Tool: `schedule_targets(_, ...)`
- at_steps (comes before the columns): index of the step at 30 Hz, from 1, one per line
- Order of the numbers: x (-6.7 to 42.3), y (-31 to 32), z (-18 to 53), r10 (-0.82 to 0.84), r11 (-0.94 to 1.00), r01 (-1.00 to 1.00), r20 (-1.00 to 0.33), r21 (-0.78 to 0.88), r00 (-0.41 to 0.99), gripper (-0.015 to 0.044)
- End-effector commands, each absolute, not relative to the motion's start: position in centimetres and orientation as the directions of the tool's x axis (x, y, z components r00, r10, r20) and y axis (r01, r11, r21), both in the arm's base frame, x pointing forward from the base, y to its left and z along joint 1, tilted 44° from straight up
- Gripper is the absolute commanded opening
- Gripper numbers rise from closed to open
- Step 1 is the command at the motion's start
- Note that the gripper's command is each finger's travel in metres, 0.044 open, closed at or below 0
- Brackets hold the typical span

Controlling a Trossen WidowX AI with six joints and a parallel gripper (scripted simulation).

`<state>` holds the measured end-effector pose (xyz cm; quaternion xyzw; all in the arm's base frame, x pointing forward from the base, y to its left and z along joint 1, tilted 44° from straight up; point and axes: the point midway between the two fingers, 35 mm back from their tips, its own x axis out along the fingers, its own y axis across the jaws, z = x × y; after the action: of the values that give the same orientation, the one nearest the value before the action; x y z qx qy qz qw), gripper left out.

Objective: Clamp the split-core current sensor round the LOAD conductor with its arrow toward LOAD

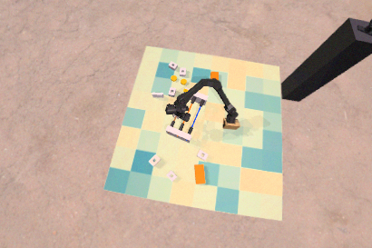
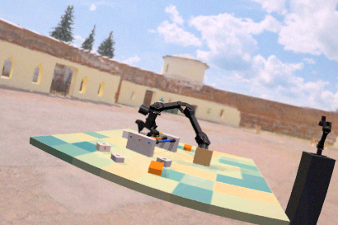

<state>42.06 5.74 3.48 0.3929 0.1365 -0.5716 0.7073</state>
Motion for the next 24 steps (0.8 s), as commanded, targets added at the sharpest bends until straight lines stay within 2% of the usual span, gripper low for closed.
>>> schedule_targets(1,42.07,5.72,3.46,-0.701,0.037,0.916,-0.642,0.400,0.309,0.0000)
schedule_targets(24,41.30,5.85,3.28,-0.700,0.063,0.904,-0.628,0.422,0.341,0.0000)
